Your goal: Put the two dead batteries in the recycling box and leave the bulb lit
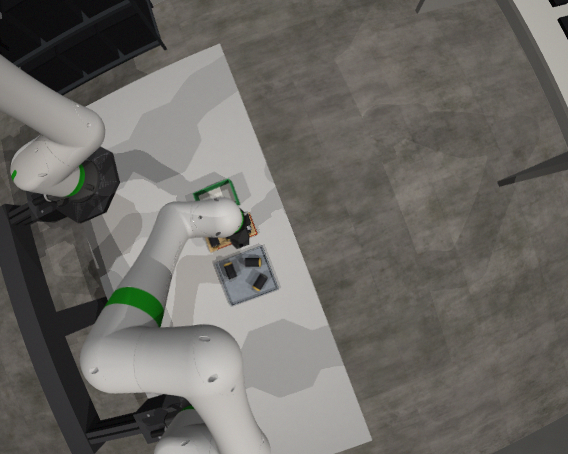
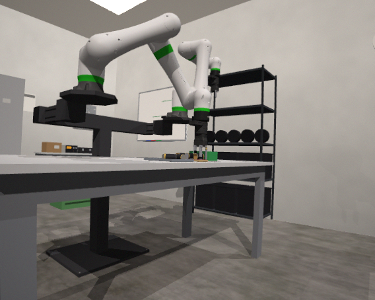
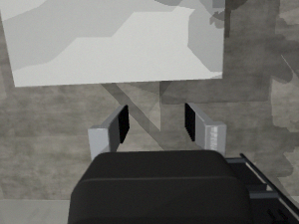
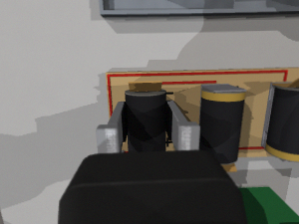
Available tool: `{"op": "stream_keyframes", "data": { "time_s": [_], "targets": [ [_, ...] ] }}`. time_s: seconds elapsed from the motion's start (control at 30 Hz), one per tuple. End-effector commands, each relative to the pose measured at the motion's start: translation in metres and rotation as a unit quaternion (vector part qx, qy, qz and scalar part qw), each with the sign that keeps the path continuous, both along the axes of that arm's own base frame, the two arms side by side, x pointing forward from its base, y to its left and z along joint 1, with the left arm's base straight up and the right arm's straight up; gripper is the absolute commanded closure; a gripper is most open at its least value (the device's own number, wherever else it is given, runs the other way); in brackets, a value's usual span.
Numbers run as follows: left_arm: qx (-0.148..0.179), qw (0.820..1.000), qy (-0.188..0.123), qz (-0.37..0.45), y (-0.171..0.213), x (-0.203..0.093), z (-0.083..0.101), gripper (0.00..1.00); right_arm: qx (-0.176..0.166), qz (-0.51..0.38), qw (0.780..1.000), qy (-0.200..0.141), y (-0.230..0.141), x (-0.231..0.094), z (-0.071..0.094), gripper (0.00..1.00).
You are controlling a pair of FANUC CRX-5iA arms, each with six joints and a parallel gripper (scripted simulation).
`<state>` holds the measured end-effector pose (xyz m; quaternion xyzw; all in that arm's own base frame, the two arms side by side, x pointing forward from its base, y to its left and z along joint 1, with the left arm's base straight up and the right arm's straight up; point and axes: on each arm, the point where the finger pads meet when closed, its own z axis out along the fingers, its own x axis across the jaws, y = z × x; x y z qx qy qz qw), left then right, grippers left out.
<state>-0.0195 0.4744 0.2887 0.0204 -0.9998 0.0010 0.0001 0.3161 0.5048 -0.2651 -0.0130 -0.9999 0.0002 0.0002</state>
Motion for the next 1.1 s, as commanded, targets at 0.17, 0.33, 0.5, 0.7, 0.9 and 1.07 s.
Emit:
{"op": "stream_keyframes", "data": {
  "time_s": [0.17, 0.33, 0.5, 0.7, 0.9, 1.07],
  "targets": [
    [0.001, 1.0, 0.0, 0.0, 0.0, 0.0, 0.001, 0.0, 0.001, 0.0, 1.0, -0.001, 0.001, 0.001, 0.001, 0.43],
    [0.001, 1.0, 0.0, 0.0, 0.0, 0.0, 0.001, 0.0, 0.001, 0.0, 1.0, -0.001, 0.001, 0.001, 0.001, 0.43],
    [0.001, 1.0, 0.0, 0.0, 0.0, 0.0, 0.001, 0.0, 0.001, 0.0, 1.0, -0.001, 0.001, 0.001, 0.001, 0.43],
    [0.001, 1.0, 0.0, 0.0, 0.0, 0.0, 0.001, 0.0, 0.001, 0.0, 1.0, -0.001, 0.001, 0.001, 0.001, 0.43],
    [0.001, 1.0, 0.0, 0.0, 0.0, 0.0, 0.001, 0.0, 0.001, 0.0, 1.0, -0.001, 0.001, 0.001, 0.005, 0.43],
    [0.001, 1.0, 0.0, 0.0, 0.0, 0.0, 0.001, 0.0, 0.001, 0.0, 1.0, -0.001, 0.001, 0.001, 0.026, 0.43]
  ]
}}
